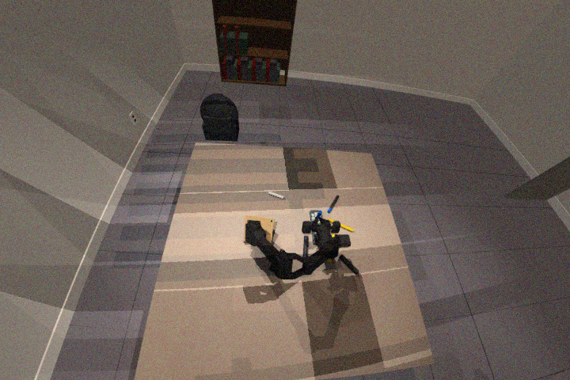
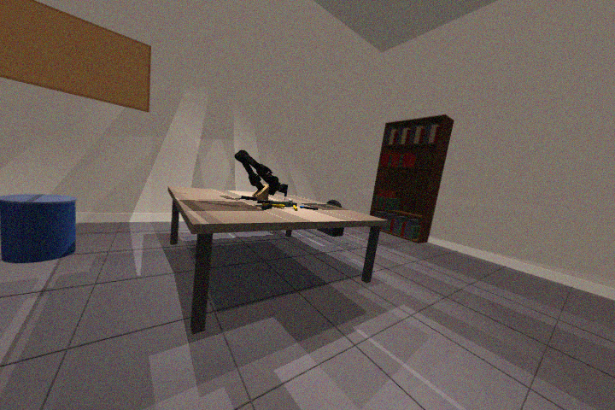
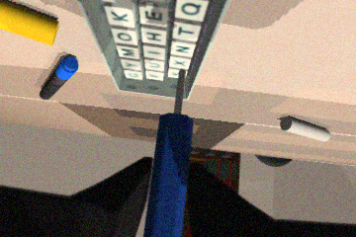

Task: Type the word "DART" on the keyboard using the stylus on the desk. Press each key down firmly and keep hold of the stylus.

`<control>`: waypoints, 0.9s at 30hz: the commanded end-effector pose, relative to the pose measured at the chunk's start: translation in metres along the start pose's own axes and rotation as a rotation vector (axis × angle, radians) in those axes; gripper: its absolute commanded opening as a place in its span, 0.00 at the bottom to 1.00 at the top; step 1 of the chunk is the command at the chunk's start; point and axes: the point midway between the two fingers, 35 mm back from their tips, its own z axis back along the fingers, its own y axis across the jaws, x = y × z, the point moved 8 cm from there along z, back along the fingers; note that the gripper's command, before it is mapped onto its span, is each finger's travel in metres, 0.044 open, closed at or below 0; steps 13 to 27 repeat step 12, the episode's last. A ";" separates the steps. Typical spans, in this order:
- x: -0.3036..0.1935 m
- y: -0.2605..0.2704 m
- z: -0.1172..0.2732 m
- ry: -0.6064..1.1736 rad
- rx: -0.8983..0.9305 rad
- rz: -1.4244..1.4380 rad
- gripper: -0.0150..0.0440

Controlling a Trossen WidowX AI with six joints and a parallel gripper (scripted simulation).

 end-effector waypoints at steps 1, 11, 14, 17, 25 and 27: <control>-0.008 0.000 0.008 0.003 0.010 -0.003 0.39; -0.006 0.000 0.005 0.000 0.005 0.000 0.39; -0.006 0.000 0.005 0.000 0.005 0.000 0.39; -0.006 0.000 0.005 0.000 0.005 0.000 0.39; -0.006 0.000 0.005 0.000 0.005 0.000 0.39; -0.006 0.000 0.005 0.000 0.005 0.000 0.39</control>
